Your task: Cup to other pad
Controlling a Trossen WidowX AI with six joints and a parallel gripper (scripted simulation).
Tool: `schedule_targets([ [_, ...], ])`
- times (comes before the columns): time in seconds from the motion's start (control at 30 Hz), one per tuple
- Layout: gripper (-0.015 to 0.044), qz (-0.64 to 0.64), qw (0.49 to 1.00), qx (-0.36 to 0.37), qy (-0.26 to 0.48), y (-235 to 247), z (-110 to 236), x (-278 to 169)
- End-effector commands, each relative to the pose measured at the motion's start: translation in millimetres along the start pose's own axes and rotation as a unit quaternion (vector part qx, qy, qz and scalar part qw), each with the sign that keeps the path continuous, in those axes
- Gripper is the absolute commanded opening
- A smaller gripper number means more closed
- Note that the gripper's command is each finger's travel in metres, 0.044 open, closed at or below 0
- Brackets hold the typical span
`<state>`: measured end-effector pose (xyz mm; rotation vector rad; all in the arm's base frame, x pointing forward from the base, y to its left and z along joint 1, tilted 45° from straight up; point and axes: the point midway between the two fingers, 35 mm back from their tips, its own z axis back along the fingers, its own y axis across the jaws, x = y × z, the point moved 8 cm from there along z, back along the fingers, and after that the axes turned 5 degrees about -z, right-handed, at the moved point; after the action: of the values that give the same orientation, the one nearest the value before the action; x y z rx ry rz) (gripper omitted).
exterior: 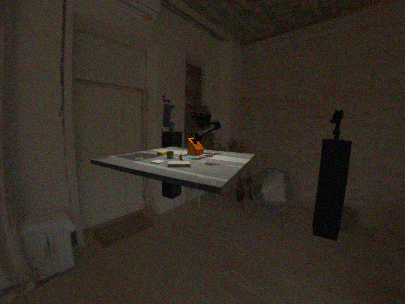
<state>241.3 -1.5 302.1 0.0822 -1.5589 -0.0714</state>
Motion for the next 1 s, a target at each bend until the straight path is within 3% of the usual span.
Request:
schedule_targets([
  [0.0, 0.0374, -0.003, 1.0, 0.0, 0.005, 0, -2, -1],
  [0.27, 0.0167, -0.142, 0.961, -0.014, 0.238, -21, -62, -65],
  [0.47, 0.0167, -0.273, 0.872, -0.055, 0.402, -39, -94, -124],
  [0.7, 0.0167, -0.423, 0.705, -0.135, 0.553, -60, -112, -197],
  [0.97, 0.0167, -0.561, 0.438, -0.255, 0.654, -81, -108, -281],
])
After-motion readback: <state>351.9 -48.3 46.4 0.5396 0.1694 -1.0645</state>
